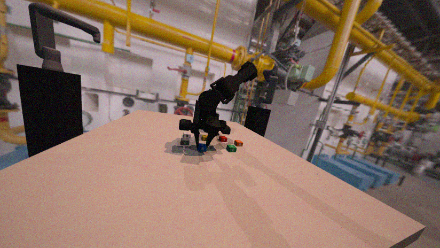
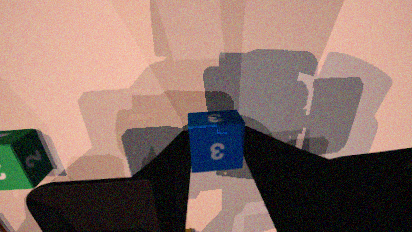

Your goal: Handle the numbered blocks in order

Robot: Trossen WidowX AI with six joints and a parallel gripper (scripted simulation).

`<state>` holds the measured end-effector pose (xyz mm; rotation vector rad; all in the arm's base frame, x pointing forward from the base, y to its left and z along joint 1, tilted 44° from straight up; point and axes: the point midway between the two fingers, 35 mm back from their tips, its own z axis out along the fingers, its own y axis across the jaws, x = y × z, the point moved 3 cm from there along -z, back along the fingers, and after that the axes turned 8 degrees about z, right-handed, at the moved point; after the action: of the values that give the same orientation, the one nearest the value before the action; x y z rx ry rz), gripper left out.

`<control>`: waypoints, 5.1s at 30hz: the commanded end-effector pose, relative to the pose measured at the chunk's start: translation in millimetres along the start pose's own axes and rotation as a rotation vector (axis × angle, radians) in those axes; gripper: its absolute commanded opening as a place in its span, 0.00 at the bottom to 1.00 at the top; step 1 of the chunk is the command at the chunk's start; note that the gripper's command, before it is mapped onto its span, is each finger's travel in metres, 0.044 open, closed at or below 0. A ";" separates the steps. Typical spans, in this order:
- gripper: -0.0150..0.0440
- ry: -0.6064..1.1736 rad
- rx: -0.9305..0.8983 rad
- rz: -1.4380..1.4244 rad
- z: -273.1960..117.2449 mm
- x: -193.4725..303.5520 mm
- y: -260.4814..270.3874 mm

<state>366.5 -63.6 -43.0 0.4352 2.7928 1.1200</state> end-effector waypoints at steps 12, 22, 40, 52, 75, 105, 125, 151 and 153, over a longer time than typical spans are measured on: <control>0.81 -0.001 -0.003 0.004 0.1 0.0 0.2; 0.93 -0.001 -0.002 0.004 -36.2 -0.1 -0.1; 0.46 -0.001 0.002 0.004 -117.3 -0.2 -0.7; 0.46 0.002 0.002 0.007 -122.2 62.5 15.8; 0.93 0.004 -0.003 0.009 -33.0 120.4 27.9; 0.62 0.005 -0.005 0.009 1.0 121.0 28.3; 0.46 0.005 -0.005 0.009 1.0 121.0 28.3; 0.46 0.004 -0.004 0.009 -14.0 120.8 28.1; 0.46 0.004 -0.004 0.009 -14.0 120.8 28.1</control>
<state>254.4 -16.6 -12.6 0.4521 2.7953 1.1317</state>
